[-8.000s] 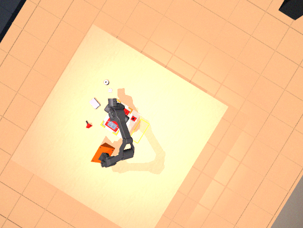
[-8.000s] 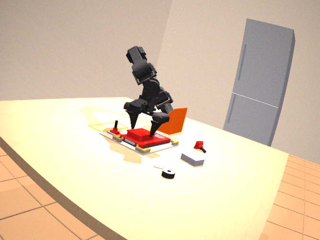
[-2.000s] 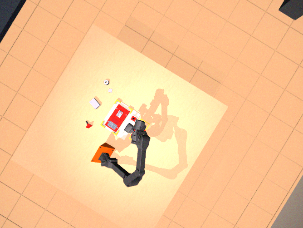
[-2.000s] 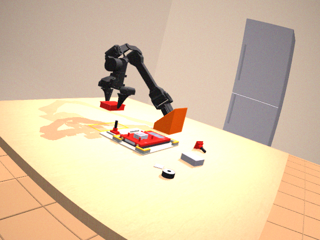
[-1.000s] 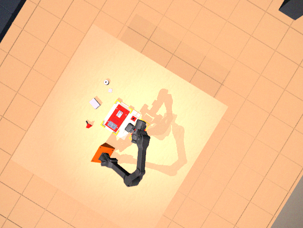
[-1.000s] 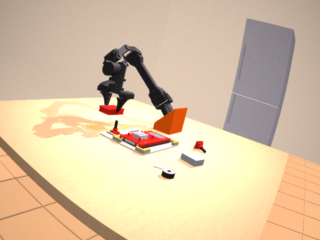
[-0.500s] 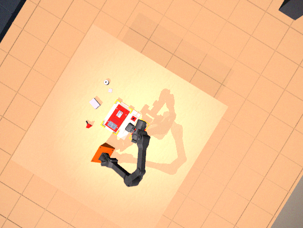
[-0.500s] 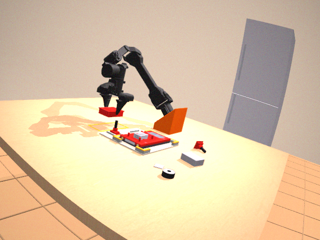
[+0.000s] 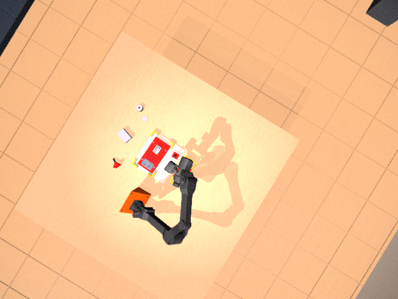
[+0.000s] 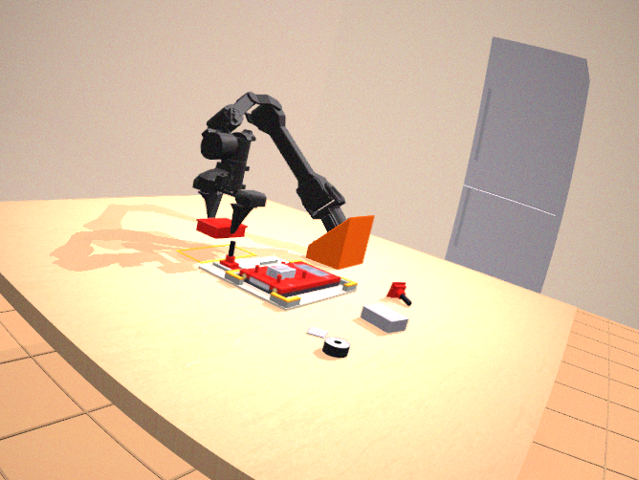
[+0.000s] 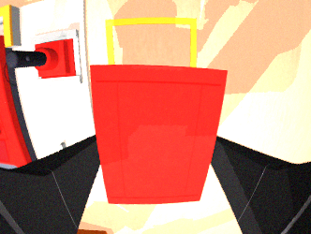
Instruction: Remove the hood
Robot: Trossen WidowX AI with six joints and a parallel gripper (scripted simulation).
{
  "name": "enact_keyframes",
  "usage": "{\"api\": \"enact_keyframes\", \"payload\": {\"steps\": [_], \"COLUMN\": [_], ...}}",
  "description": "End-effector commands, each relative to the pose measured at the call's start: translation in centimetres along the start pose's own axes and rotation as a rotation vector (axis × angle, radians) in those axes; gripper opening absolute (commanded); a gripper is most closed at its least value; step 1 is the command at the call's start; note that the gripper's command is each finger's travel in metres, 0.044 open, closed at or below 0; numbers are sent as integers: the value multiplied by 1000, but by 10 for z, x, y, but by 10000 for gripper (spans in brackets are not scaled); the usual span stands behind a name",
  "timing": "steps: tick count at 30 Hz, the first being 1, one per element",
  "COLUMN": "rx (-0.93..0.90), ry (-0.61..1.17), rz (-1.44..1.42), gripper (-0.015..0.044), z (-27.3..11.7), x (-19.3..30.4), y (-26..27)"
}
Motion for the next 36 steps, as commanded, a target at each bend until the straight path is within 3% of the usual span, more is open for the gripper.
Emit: {"api": "enact_keyframes", "payload": {"steps": [1, 36], "rx": [4, 8], "ry": [-2, -2], "rz": [-6, -6], "gripper": [0, 0], "z": [2, 23], "x": [0, 2], "y": [0, -1]}}
Point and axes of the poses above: the point midway between the two fingers, 35 mm back from their tips, its own z axis out along the fingers, its own y axis across the jaws, x = y × z, the point moved 8 cm from there along -z, back along the fingers, and after that the axes turned 4 degrees about z, right-handed, at the moved point
